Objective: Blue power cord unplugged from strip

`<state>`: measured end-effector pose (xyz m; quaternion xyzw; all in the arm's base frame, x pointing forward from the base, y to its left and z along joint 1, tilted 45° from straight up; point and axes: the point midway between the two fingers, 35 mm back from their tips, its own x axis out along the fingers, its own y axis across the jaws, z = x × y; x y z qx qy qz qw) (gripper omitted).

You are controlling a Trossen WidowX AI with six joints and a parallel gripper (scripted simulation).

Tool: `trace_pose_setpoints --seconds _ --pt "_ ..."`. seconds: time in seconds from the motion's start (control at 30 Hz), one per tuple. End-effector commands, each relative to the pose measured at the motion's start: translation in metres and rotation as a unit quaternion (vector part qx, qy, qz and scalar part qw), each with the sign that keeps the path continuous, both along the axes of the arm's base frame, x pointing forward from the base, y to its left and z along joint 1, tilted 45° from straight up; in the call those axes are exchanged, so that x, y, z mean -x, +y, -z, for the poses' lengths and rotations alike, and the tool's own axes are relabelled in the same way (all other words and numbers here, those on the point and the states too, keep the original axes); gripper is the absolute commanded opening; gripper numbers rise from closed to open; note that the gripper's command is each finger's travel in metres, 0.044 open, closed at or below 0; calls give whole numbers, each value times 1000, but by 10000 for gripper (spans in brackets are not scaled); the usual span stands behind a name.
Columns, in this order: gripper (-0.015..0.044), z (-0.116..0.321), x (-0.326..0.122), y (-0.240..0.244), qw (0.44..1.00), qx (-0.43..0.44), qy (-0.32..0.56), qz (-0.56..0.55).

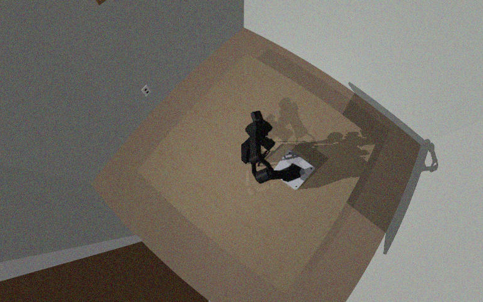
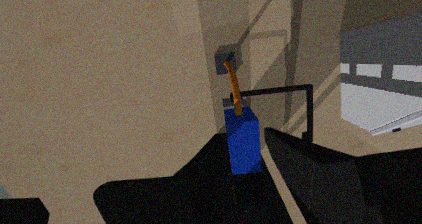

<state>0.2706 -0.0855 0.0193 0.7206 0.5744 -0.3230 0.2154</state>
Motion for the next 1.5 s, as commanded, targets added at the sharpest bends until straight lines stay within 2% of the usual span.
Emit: trace_pose_setpoints --seconds 0.0,0.23,0.37,0.63,1.47 --pt "160 2 0 3 1000 -3 1 2" --pt "160 7 -1 9 1000 -3 0 2" --pt "55 6 -1 6 1000 0 -1 0" --pt "2 6 -1 6 1000 0 -1 0" --pt "0 30 5 -21 1000 2 0 1"
